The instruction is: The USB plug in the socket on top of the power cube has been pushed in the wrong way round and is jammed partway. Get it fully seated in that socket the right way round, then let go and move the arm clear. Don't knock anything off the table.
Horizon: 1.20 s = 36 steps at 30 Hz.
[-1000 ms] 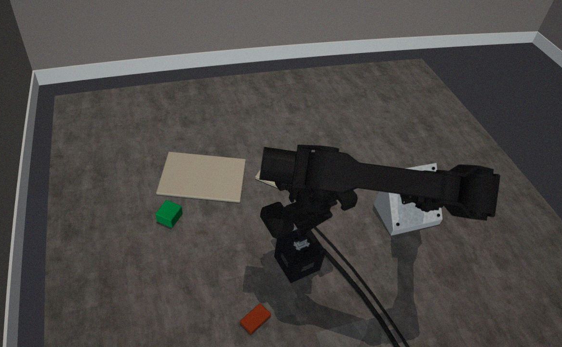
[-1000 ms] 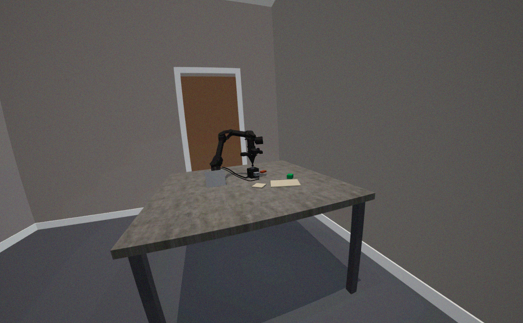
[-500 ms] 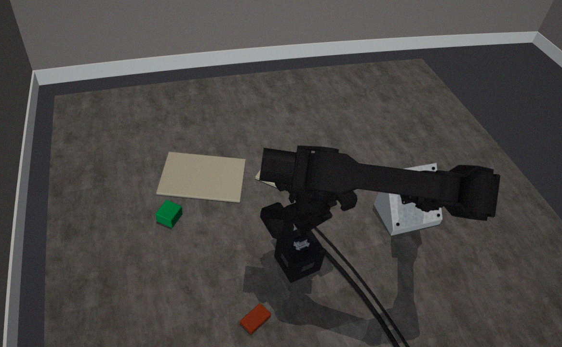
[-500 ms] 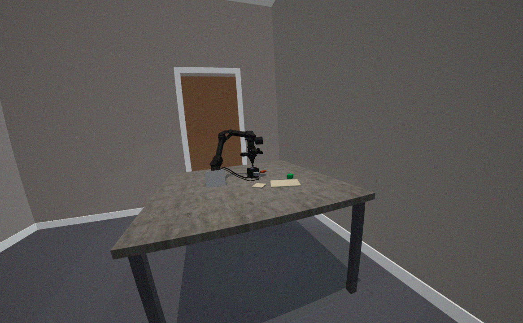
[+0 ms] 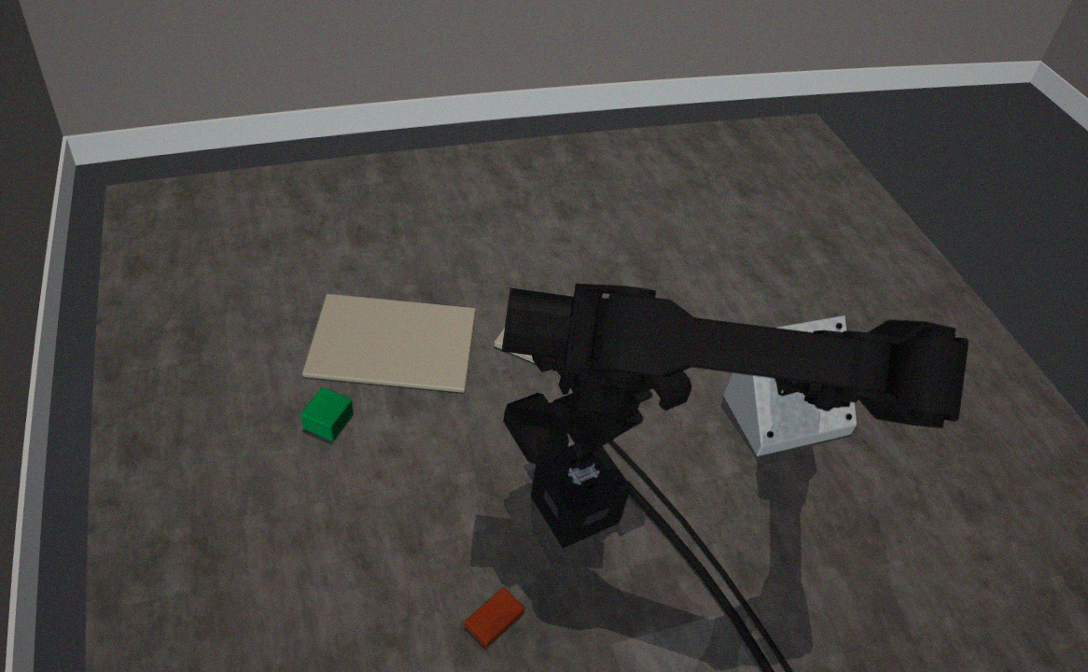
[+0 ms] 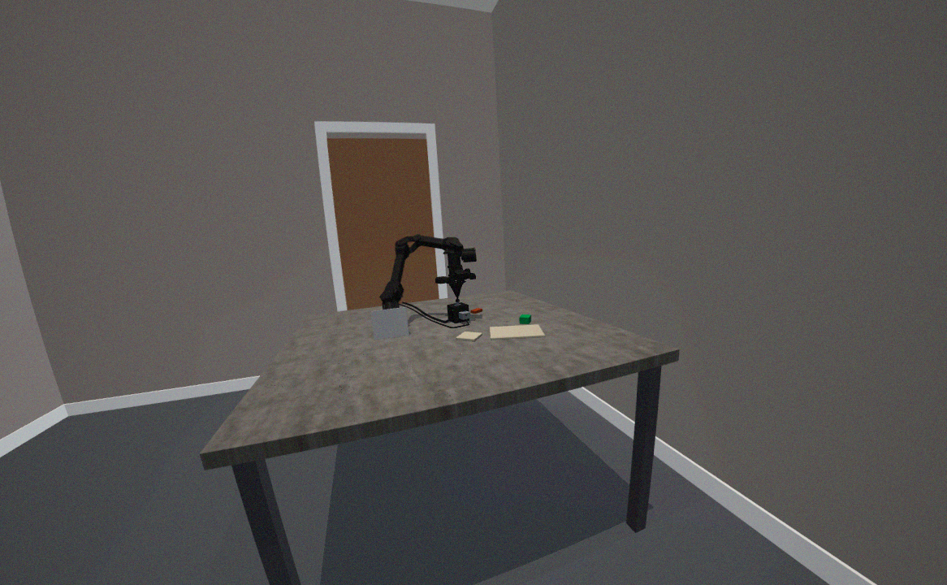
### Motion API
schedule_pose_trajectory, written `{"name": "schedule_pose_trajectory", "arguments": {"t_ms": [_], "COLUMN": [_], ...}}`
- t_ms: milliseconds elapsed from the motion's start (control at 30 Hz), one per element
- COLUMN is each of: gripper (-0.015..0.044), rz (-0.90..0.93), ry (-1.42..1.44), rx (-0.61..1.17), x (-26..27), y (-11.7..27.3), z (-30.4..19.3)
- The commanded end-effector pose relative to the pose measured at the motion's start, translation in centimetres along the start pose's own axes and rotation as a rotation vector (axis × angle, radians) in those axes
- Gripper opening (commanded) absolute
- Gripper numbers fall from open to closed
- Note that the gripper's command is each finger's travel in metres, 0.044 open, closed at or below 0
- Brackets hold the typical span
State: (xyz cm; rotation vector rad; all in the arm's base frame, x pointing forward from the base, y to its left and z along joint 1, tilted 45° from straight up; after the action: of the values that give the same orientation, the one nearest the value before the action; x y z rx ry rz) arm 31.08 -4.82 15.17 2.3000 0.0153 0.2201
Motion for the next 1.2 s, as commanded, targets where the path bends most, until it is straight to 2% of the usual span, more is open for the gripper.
{"name": "schedule_pose_trajectory", "arguments": {"t_ms": [0,1167], "gripper": [0.0,0.0], "rz": [0.0,0.0], "ry": [-0.005,-0.005], "rx": [-0.002,-0.001], "x": [-0.04,-0.04], "y": [-0.08,-0.5], "z": [0.01,0.0]}}
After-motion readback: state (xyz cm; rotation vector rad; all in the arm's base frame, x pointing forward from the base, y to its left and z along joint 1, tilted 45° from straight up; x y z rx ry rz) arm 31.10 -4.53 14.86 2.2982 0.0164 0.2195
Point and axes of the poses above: the point midway between the two fingers, 35 mm back from their tips, its own y axis back along the fingers, its own x axis across the jaws, z = x × y, the point moved 6 cm from there along y, back along the fingers, and after that the axes turned 1 degree about -y, right-handed, at the moved point
